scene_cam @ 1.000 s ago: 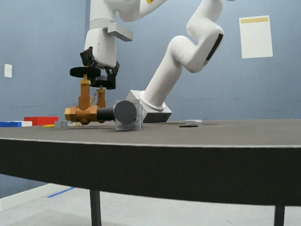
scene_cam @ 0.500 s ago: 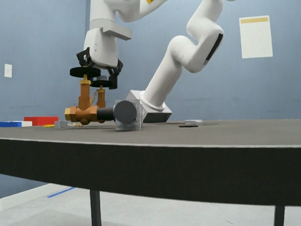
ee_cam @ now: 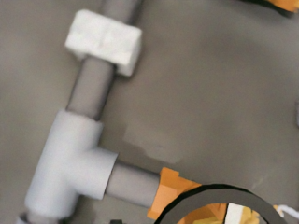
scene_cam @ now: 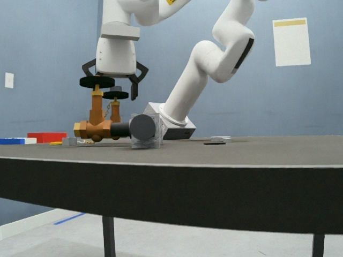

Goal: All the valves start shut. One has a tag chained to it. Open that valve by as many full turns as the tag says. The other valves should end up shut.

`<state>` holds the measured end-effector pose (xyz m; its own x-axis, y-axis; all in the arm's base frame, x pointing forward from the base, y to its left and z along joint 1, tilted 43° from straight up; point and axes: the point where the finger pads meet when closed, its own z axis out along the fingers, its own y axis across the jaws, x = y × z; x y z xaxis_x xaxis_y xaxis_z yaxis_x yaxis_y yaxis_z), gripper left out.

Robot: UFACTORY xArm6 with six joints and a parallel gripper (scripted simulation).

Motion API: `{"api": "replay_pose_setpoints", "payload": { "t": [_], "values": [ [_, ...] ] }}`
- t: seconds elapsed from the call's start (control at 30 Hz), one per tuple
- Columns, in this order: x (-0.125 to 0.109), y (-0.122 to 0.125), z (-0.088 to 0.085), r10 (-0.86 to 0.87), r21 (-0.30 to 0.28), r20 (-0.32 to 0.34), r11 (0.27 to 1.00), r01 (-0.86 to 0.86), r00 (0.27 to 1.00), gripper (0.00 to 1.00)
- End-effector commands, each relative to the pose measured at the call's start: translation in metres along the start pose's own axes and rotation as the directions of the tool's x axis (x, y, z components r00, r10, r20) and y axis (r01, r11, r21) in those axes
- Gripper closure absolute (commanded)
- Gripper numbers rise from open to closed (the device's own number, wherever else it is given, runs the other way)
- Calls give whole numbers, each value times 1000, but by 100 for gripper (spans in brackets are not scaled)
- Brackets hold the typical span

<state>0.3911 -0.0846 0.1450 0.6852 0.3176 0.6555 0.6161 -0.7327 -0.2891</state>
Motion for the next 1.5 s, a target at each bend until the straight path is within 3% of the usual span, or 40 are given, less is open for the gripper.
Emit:
{"api": "replay_pose_setpoints", "payload": {
  "t": [0.0,0.13,0.17,0.37,0.63,0.7,0.73,0.87,1.2,1.27,1.3,1.47],
  "values": [
    [1,1,-1,274,-8,12,962,-274,962,0],
    [1,1,-1,359,-9,7,933,-359,933,0],
    [1,1,-1,477,-10,3,879,-477,879,0],
    [1,1,-1,668,-6,-9,744,-668,744,0],
    [1,1,-1,886,6,-22,464,-886,464,0],
    [1,1,-1,886,6,-22,464,-886,464,0],
    [1,1,-1,938,9,-23,345,-938,345,0],
    [1,1,-1,978,15,-24,207,-978,206,0],
    [1,1,-1,973,16,-18,-230,-973,-230,0],
    [1,1,-1,973,16,-18,-230,-973,-230,0],
    [1,1,-1,936,9,-15,-352,-936,-352,0],
    [1,1,-1,857,-12,-16,-516,-857,-515,0]
  ]
}}
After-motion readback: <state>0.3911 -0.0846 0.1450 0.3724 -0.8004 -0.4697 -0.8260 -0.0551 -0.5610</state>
